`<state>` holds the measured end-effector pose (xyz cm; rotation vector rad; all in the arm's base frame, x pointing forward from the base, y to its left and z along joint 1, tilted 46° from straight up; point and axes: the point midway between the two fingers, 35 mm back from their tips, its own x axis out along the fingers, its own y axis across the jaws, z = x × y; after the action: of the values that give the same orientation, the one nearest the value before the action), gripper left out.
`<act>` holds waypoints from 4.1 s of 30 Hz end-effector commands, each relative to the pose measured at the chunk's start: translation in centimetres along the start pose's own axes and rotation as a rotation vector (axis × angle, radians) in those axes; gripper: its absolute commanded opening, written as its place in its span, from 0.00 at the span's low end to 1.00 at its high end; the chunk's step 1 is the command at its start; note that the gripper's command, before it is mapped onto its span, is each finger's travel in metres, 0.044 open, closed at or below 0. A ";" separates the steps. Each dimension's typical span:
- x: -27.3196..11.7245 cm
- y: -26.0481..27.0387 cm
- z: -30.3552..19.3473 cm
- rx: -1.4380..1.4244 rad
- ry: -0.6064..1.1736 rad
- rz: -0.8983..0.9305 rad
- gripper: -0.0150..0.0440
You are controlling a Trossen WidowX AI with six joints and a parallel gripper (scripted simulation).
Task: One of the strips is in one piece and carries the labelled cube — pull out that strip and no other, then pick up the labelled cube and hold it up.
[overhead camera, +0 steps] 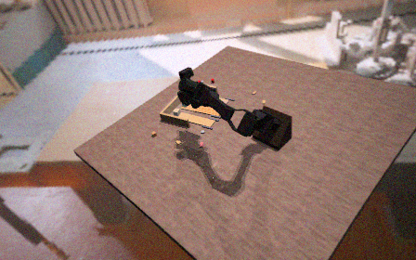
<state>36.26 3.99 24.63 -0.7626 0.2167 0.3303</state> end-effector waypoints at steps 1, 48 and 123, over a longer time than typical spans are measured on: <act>1.3 2.3 -6.7 0.466 0.041 0.185 0.93; 4.3 12.3 -9.7 1.139 0.560 0.941 0.31; 6.1 22.0 -6.0 0.966 0.711 1.152 0.25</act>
<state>33.41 15.78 4.51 0.3208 1.3968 0.9306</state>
